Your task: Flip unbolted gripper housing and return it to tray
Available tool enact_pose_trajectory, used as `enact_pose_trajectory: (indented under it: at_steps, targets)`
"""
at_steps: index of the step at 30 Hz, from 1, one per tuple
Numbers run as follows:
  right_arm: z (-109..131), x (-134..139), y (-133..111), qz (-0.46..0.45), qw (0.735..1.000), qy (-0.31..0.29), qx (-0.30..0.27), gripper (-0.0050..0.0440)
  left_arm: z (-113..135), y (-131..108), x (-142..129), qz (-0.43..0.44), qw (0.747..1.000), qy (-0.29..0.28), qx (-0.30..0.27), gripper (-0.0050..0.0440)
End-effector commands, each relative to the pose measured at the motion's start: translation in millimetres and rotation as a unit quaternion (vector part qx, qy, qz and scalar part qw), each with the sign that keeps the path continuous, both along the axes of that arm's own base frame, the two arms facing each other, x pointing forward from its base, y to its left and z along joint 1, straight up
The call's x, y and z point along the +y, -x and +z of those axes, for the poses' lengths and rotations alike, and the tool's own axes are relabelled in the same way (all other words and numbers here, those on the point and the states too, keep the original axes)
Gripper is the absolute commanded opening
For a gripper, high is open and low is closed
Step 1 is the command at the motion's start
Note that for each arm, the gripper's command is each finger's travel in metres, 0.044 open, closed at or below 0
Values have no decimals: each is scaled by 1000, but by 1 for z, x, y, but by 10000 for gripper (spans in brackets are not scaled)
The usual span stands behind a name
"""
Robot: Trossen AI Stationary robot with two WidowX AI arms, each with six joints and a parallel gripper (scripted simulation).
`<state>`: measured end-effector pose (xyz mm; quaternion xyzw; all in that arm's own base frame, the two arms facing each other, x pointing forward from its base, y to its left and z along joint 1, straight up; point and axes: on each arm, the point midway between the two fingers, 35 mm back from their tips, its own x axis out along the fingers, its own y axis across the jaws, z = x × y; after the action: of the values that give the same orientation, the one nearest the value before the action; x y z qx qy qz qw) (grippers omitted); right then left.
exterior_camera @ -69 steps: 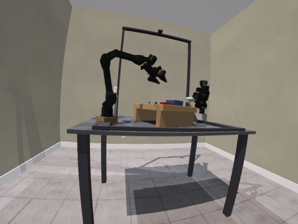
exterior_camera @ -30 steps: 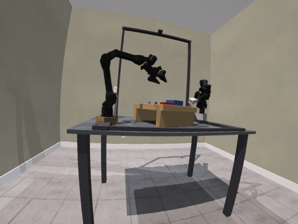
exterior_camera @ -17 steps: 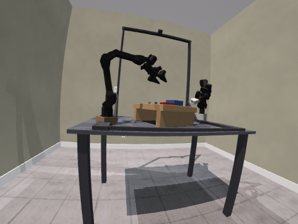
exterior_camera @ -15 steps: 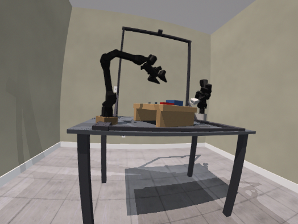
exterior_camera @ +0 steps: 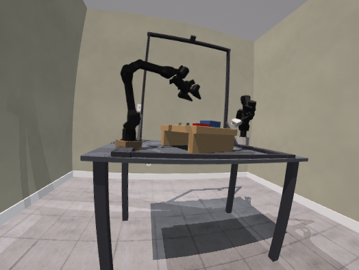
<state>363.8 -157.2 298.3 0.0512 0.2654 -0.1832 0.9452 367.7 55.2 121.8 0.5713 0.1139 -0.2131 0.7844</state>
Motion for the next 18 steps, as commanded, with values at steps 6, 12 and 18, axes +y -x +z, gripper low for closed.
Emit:
enact_pose_trajectory:
  at_steps: [6,12,18]
  targets:
    - [10,0,1,-2,1000,5,-11,437,10,-7,10,17,1000,0,-1,113]
    - [10,0,1,-2,1000,5,-11,437,9,-8,16,28,1000,3,9,113]
    - [10,0,1,-2,1000,5,-11,437,8,-9,20,36,999,6,15,113]
